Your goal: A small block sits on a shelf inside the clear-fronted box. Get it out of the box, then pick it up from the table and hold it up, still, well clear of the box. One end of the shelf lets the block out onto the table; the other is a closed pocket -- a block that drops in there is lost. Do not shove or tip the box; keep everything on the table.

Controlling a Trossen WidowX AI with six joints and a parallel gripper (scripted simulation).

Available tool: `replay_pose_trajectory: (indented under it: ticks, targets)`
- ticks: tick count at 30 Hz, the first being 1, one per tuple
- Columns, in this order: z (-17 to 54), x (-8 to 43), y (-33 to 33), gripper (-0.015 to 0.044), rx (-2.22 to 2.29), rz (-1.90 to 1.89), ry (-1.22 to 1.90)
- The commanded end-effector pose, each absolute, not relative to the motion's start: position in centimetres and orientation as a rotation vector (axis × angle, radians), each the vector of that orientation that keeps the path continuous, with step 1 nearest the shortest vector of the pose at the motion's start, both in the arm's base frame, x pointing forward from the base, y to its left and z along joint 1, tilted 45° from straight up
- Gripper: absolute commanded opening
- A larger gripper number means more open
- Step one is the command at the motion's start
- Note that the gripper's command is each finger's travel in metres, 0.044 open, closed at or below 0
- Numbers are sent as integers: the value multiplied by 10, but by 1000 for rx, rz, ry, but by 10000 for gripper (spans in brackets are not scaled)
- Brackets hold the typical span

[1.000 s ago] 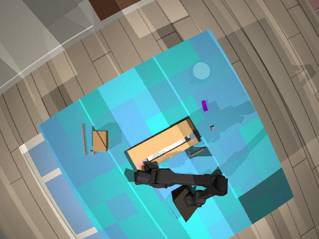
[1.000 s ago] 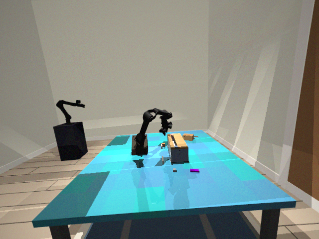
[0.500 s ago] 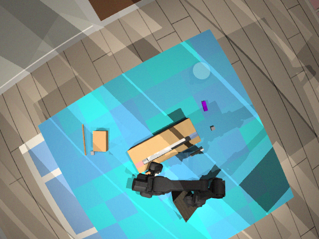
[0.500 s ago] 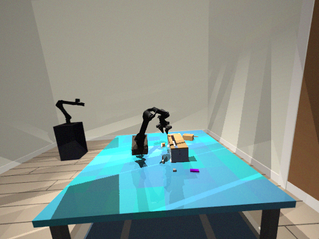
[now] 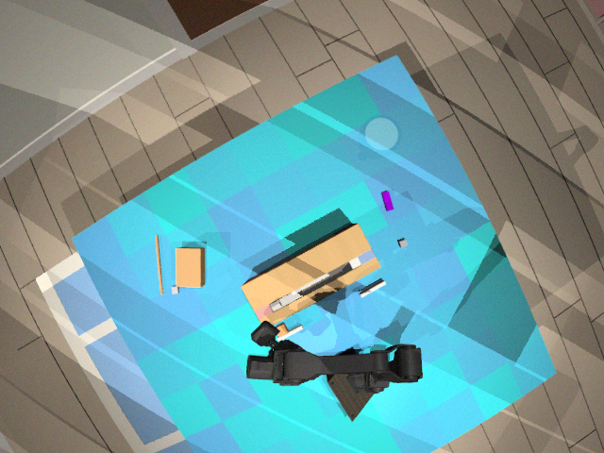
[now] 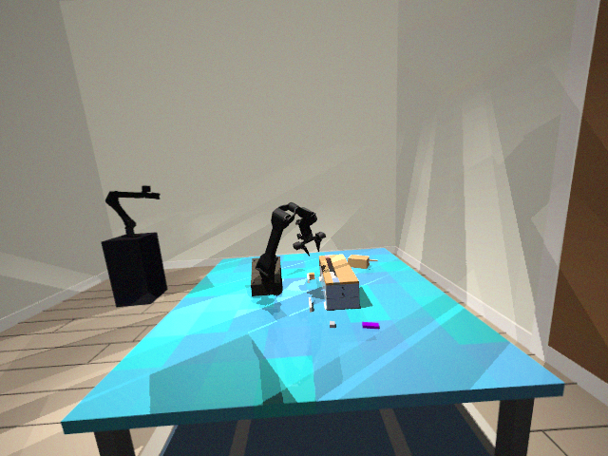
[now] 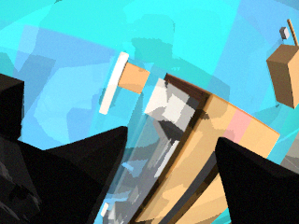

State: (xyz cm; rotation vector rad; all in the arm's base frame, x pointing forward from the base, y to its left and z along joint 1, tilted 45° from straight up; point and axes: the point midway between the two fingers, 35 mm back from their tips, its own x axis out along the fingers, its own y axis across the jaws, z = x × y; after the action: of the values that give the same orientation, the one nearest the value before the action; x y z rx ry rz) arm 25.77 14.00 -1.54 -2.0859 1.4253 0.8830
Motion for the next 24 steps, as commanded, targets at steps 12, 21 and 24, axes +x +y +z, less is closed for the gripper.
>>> replay_pose_trajectory:
  ticks: [12,21,24]
  targets:
    - [-20,248,156,285,-3060,1961,911]
    - [-23,248,155,285,-3059,1961,910]
    - [-53,251,131,285,-3060,1960,908]
